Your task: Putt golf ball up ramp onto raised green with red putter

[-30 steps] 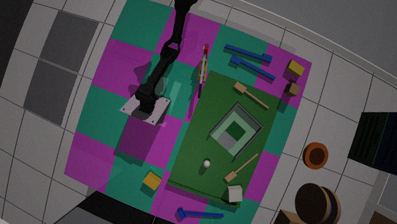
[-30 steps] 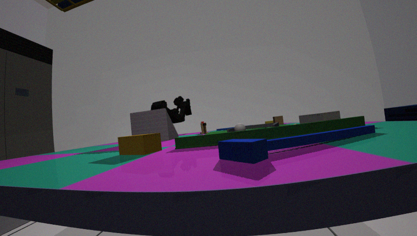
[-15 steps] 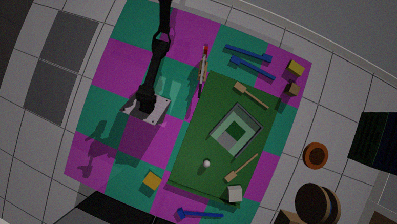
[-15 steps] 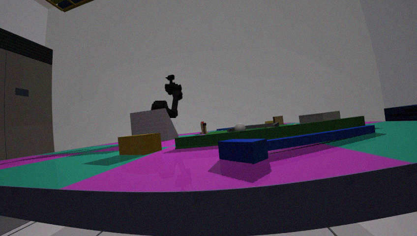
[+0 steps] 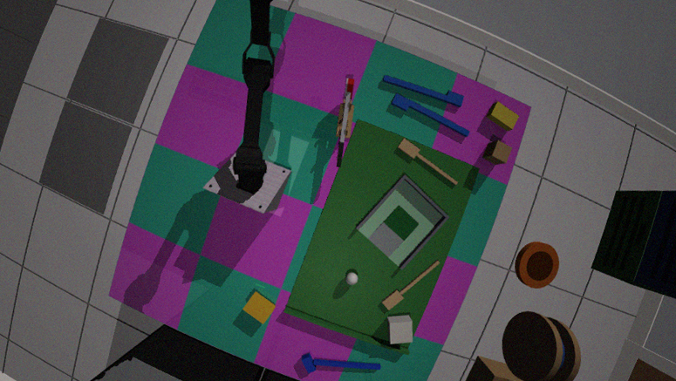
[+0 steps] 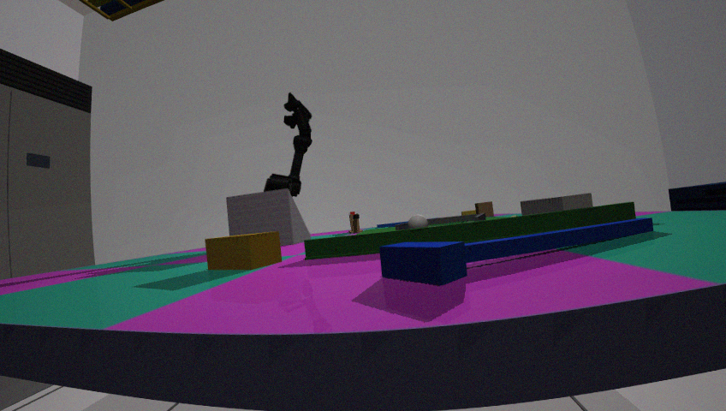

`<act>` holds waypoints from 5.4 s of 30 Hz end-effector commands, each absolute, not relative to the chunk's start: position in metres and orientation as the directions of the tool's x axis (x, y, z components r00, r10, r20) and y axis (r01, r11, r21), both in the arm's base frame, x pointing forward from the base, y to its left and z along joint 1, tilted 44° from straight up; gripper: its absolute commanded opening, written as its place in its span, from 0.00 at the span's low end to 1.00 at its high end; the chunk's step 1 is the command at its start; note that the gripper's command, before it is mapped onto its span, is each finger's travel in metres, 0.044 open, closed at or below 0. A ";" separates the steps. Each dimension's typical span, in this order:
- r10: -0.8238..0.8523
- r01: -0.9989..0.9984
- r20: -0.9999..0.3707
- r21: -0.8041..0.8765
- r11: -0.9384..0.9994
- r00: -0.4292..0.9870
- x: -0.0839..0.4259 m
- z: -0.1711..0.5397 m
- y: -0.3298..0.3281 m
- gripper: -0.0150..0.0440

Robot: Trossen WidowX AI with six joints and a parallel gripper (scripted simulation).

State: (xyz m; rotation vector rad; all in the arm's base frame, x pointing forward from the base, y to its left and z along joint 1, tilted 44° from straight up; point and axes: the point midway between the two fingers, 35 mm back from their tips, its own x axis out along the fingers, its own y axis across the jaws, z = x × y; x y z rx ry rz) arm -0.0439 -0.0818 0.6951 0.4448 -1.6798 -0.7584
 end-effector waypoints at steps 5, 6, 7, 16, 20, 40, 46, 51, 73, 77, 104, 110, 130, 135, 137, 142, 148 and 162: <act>-0.822 0.499 0.548 0.674 0.545 0.156 0.053 0.644 -0.171 1.00; -0.829 0.539 0.521 0.647 0.539 0.203 0.065 0.636 -0.178 1.00; -0.833 0.576 0.493 0.616 0.537 0.251 0.077 0.628 -0.184 1.00; -0.750 0.720 0.172 0.208 0.662 0.639 0.188 0.537 -0.210 1.00; -0.646 0.646 0.006 0.012 0.764 0.764 0.232 0.490 -0.205 1.00; 0.229 -0.550 -0.657 -0.334 0.766 0.718 0.331 0.260 -0.064 1.00; 0.488 -0.832 -0.710 -0.255 0.493 0.507 0.317 0.210 -0.004 1.00; 0.663 -0.954 -0.686 -0.196 0.227 0.299 0.294 0.180 0.043 1.00; 0.852 -0.971 -0.522 -0.179 -0.156 -0.041 0.234 0.150 0.111 1.00; 0.852 -0.971 -0.522 -0.179 -0.156 -0.041 0.234 0.139 0.121 1.00; 0.853 -0.971 -0.520 -0.180 -0.156 -0.041 0.234 0.110 0.149 1.00; 0.854 -0.971 -0.519 -0.180 -0.156 -0.041 0.234 0.104 0.156 1.00; 0.854 -0.968 -0.520 -0.192 -0.158 -0.036 0.236 0.105 0.156 0.42; 0.854 -0.968 -0.520 -0.192 -0.158 -0.036 0.236 0.105 0.156 0.30; 0.854 -0.968 -0.520 -0.192 -0.158 -0.036 0.236 0.105 0.156 0.28; 0.852 -0.969 -0.522 -0.192 -0.158 -0.036 0.237 0.107 0.153 0.25; 0.846 -0.969 -0.532 -0.190 -0.159 -0.034 0.240 0.121 0.135 0.25; 0.849 -0.970 -0.527 -0.185 -0.159 -0.038 0.235 0.170 0.091 0.25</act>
